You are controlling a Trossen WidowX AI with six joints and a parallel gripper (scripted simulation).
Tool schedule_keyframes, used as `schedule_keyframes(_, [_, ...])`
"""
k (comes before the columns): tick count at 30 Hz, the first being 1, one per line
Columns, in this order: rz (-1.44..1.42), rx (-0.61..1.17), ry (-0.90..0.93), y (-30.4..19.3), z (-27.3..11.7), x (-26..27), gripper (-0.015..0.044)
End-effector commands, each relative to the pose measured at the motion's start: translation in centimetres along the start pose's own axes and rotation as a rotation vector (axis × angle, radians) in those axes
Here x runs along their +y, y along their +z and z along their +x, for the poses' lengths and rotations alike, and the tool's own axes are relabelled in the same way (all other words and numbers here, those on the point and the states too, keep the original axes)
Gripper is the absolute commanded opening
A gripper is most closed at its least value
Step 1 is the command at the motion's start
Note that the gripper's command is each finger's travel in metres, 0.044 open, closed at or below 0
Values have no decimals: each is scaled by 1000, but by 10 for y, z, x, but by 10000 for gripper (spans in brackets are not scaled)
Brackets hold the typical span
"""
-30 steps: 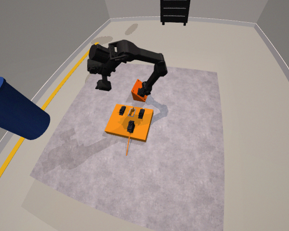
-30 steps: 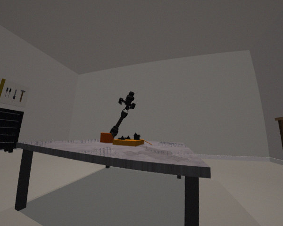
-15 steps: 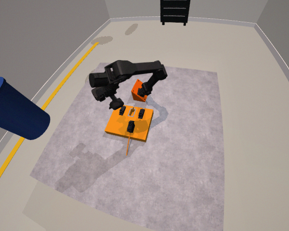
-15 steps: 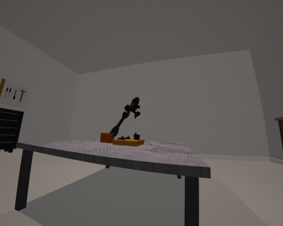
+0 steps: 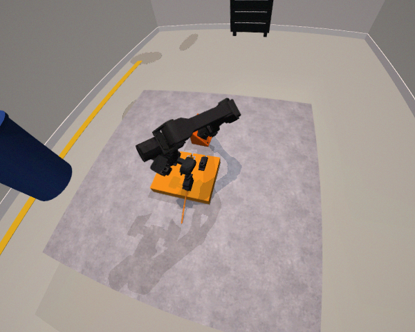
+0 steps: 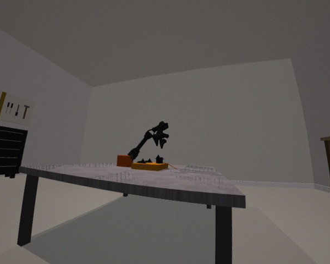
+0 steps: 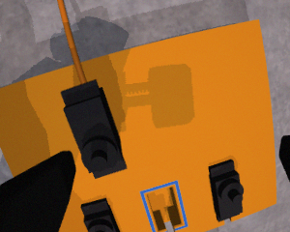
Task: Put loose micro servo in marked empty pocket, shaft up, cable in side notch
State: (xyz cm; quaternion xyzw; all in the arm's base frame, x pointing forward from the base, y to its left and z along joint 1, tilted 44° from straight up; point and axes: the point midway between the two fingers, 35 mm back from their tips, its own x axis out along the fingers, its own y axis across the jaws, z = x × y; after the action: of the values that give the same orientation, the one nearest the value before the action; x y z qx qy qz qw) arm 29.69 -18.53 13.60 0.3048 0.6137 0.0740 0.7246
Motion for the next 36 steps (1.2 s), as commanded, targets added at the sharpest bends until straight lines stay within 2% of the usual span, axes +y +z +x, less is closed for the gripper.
schedule_keyframes(1, [-101,60,109,-3,25,26,440])
schedule_keyframes(7, [-192,103,205,-5,45,50,440])
schedule_keyframes(36, [-193,102,207,-9,86,57,440])
